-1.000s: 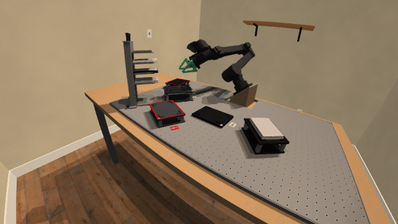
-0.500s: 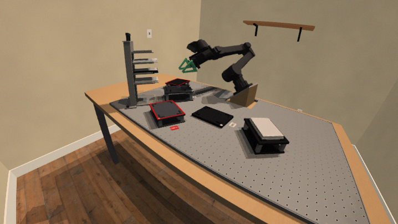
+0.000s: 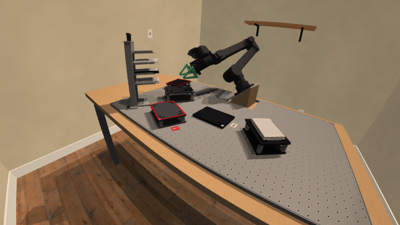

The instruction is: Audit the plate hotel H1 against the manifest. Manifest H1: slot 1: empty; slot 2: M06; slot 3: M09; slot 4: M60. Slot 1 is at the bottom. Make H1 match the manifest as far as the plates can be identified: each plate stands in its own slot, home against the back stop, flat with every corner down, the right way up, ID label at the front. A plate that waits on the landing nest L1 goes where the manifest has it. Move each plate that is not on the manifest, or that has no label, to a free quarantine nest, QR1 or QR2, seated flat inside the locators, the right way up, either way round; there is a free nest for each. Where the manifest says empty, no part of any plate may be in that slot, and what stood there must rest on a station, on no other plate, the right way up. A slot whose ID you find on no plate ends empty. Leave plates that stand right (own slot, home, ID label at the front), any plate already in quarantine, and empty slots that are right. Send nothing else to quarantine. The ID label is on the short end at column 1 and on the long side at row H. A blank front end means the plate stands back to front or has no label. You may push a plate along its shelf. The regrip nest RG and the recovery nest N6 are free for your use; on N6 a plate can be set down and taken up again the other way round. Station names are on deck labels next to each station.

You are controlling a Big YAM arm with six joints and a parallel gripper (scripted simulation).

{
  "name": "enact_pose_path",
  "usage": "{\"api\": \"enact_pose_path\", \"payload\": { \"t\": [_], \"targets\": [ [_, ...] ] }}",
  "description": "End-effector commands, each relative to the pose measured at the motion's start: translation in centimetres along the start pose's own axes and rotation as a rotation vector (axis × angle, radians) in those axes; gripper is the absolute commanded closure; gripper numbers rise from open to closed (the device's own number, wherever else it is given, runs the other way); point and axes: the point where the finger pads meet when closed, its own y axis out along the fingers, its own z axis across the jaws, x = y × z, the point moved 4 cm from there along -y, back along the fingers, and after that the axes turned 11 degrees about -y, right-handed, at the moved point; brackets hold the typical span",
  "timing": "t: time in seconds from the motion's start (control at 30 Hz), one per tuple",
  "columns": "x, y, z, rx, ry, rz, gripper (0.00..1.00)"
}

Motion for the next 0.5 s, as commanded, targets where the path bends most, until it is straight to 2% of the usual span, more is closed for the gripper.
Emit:
{"api": "enact_pose_path", "payload": {
  "t": [0.0,0.1,0.17,0.3,0.33,0.4,0.43,0.47],
  "targets": [
    [-0.7,0.6,-0.4,-0.025,-0.008,0.005,0.0],
    [-1.3,0.9,-0.3,-0.025,-0.008,0.005,0.0],
    [0.9,1.4,-2.4,-0.059,0.009,-0.027,0.0],
    [1.3,1.6,-2.1,-0.048,0.01,-0.038,0.0],
    [-0.7,1.5,-0.1,-0.015,-0.006,-0.005,0.0],
    [-0.5,1.7,-0.2,-0.016,-0.006,-0.005,0.0],
    [1.1,2.1,-1.7,-0.042,0.006,-0.029,0.0],
    [1.6,2.3,-2.1,-0.049,0.009,-0.036,0.0]
  ]
}}
